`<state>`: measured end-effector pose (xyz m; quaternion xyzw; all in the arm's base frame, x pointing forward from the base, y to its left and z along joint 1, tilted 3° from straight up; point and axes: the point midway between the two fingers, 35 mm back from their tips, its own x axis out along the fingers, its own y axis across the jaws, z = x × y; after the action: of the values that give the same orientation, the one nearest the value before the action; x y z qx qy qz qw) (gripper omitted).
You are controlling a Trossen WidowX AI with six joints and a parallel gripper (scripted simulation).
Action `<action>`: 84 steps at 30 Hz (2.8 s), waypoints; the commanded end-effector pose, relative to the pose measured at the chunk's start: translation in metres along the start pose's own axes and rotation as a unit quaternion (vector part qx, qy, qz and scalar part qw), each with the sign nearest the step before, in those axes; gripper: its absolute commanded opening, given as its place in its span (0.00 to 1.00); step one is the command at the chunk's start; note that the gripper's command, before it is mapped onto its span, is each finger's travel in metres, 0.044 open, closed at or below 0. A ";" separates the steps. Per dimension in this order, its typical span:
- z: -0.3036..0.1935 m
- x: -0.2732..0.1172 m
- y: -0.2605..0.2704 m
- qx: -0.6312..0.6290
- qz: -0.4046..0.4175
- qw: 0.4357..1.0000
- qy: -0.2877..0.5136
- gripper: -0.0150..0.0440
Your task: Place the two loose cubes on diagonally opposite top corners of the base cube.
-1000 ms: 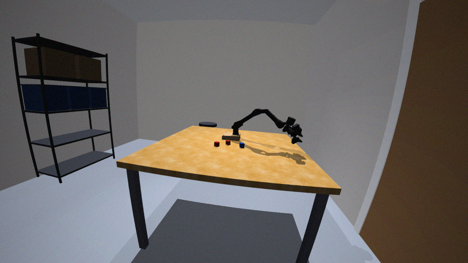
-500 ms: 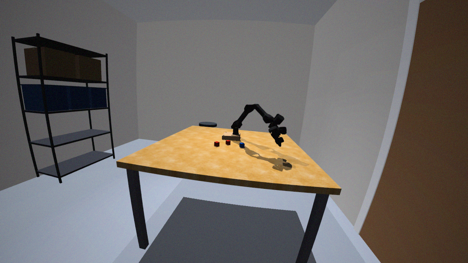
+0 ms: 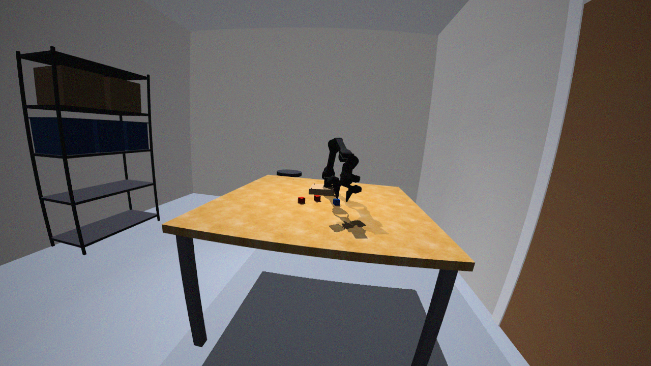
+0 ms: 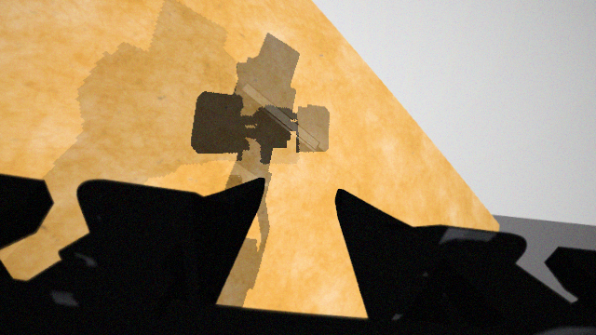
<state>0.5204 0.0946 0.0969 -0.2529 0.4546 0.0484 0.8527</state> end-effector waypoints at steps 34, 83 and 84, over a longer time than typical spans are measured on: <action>-0.272 -0.068 -0.144 0.518 0.006 0.802 0.299 0.70; -0.299 -0.023 -0.125 0.518 0.006 0.802 0.299 0.43; -0.297 -0.025 -0.127 0.518 0.006 0.802 0.299 0.43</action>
<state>0.3211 -0.1528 0.0237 0.2276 0.6460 -0.2686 0.6773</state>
